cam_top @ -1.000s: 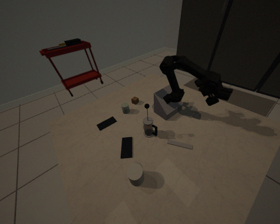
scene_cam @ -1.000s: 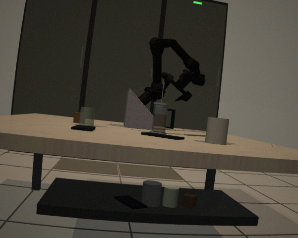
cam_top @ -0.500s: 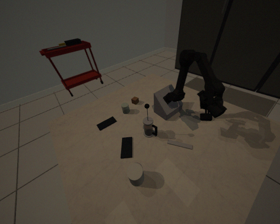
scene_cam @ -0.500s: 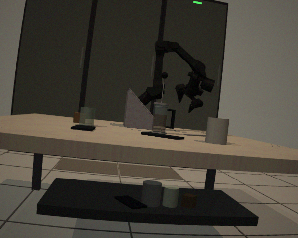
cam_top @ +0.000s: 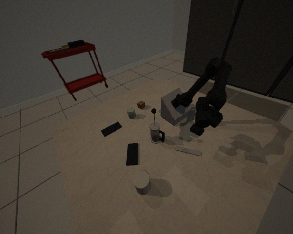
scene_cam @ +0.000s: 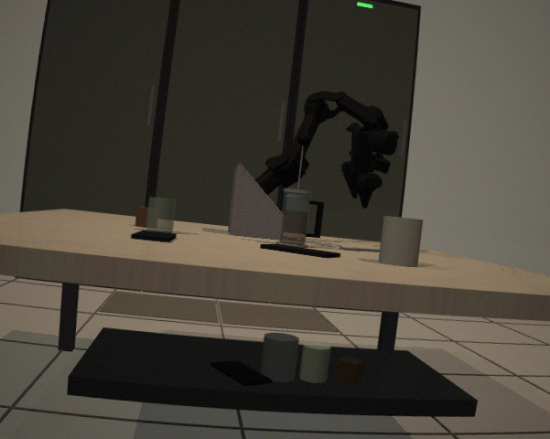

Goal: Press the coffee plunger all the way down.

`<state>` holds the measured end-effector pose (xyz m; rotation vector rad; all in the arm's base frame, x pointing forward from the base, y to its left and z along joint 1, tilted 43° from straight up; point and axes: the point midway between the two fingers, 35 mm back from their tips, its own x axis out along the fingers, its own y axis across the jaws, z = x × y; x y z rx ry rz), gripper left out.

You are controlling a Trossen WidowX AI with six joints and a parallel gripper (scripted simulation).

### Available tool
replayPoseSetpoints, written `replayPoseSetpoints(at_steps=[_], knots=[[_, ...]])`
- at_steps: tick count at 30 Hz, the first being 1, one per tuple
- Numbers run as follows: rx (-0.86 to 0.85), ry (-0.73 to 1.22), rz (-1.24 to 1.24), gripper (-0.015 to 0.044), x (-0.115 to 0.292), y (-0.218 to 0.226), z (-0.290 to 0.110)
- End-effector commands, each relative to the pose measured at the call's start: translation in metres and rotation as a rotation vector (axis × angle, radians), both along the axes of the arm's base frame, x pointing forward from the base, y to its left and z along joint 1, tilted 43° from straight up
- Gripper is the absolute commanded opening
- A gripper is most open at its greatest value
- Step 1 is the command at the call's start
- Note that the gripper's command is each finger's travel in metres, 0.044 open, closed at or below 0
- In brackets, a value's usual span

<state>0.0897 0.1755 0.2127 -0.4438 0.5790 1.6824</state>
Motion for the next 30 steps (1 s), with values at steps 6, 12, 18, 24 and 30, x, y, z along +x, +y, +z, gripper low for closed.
replayPoseSetpoints(at_steps=[6, 12, 18, 24, 30], knots=[[0.038, 0.088, -0.375, 0.0440, 0.075, -0.044, 0.003], [0.099, 0.144, -0.643, 0.0440, 0.113, -0.095, 0.002], [0.175, 0.178, -0.897, 0.0440, 0.135, -0.156, 0.001], [0.231, 0.167, -1.088, 0.0440, 0.142, -0.210, 0.000], [0.222, 0.152, -1.155, 0.0440, 0.142, -0.227, -0.002]])
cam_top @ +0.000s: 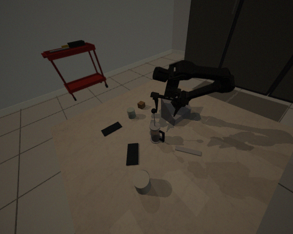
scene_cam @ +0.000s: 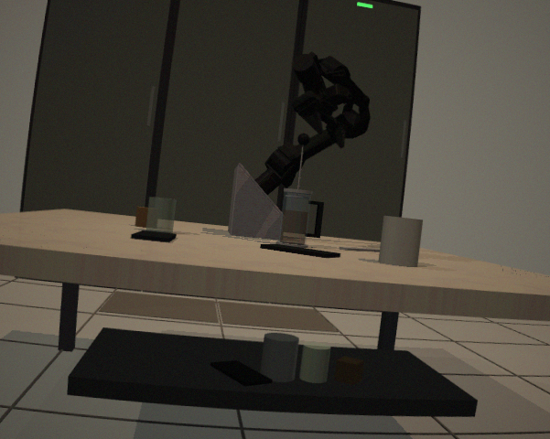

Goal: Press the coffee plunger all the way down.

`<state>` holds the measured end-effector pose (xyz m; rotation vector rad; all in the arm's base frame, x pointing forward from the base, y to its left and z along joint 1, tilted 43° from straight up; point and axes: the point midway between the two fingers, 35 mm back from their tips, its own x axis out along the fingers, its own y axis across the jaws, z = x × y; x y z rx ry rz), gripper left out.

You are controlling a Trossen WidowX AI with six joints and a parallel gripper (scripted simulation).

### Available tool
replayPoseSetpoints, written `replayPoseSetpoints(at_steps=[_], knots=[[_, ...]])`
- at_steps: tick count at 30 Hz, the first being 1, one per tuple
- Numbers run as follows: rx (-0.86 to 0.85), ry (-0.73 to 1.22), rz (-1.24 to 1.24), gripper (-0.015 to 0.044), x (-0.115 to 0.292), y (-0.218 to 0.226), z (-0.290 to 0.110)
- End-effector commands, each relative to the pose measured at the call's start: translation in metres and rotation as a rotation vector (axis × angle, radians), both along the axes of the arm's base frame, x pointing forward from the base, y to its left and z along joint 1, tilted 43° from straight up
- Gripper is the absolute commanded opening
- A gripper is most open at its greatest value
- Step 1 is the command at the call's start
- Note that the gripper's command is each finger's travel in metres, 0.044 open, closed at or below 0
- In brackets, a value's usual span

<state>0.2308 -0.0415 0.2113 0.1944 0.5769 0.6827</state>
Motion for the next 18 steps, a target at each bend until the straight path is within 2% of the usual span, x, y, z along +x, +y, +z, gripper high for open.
replayPoseSetpoints(at_steps=[1, 5, 13, 18], knots=[[-0.008, 0.003, -0.041, 0.0440, 0.000, -0.011, -0.001], [0.080, 0.018, -0.132, 0.0440, -0.005, -0.030, -0.004], [0.390, -0.010, -0.481, 0.0440, -0.034, -0.097, -0.010], [0.395, -0.010, -0.491, 0.0440, -0.033, -0.089, -0.020]])
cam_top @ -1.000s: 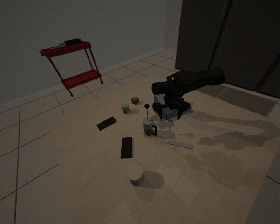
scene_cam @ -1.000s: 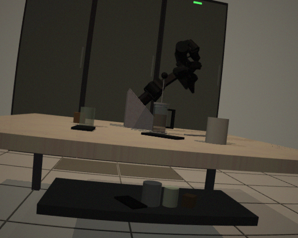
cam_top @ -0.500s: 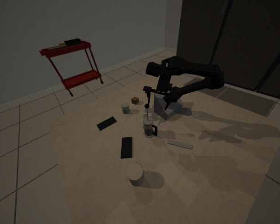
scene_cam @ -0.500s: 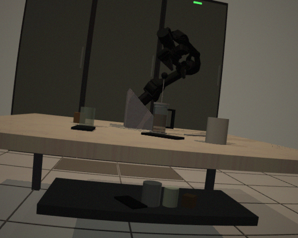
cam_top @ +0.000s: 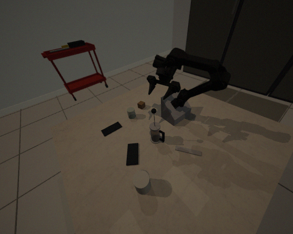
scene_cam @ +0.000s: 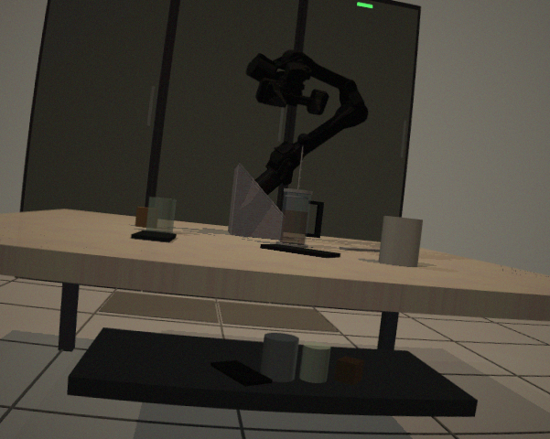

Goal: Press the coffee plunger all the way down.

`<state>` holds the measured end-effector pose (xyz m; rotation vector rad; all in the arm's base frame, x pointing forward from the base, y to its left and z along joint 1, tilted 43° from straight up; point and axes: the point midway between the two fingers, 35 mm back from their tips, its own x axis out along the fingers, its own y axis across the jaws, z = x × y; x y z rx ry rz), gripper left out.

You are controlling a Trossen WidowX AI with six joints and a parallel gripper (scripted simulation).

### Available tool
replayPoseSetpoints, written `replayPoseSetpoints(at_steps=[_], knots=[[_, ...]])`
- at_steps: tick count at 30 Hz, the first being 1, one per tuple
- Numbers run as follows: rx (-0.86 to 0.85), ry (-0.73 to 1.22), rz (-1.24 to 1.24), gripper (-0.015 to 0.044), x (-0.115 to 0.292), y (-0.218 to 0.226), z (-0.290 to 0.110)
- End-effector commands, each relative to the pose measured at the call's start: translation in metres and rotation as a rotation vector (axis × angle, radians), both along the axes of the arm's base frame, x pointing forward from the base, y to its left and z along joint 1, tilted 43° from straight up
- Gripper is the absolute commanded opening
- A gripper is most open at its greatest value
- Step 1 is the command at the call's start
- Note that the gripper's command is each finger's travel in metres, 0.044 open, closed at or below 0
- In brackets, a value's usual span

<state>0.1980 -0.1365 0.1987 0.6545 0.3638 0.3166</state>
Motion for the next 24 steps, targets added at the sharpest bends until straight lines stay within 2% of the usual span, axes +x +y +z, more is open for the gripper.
replayPoseSetpoints(at_steps=[1, 7, 24], knots=[[0.021, 0.001, -0.010, 0.0440, 0.000, 0.010, -0.012], [0.023, -0.005, -0.007, 0.0440, 0.003, 0.038, -0.040], [0.012, 0.018, 0.000, 0.0440, 0.017, 0.043, -0.051]])
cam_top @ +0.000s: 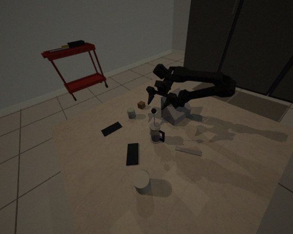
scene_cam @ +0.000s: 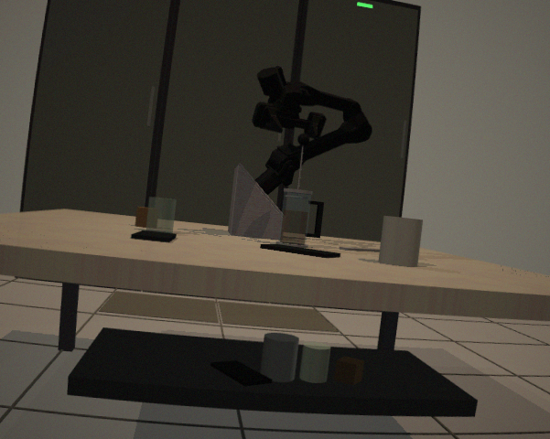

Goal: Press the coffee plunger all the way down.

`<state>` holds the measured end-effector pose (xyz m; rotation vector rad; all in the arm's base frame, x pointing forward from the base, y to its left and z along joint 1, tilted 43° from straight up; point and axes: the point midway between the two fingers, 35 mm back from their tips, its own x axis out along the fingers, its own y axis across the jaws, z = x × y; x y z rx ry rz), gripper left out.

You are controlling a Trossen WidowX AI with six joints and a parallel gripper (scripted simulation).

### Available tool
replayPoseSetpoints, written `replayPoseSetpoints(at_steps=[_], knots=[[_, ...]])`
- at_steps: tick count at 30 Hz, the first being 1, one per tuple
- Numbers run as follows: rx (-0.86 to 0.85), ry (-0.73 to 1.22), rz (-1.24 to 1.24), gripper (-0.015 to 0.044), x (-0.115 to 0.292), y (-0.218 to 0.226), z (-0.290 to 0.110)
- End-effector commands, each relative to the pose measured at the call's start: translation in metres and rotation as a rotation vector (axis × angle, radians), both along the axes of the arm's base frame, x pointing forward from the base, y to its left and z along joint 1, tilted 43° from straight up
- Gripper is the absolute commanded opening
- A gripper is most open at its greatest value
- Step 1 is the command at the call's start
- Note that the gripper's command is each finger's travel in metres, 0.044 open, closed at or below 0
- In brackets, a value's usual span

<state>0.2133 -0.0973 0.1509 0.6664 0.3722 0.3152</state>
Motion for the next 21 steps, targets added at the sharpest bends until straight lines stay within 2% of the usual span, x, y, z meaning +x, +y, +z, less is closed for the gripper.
replayPoseSetpoints(at_steps=[1, 21], knots=[[0.002, 0.008, 0.000, 0.0440, 0.003, 0.004, -0.004], [0.013, -0.016, -0.009, 0.0440, 0.024, 0.015, 0.000]])
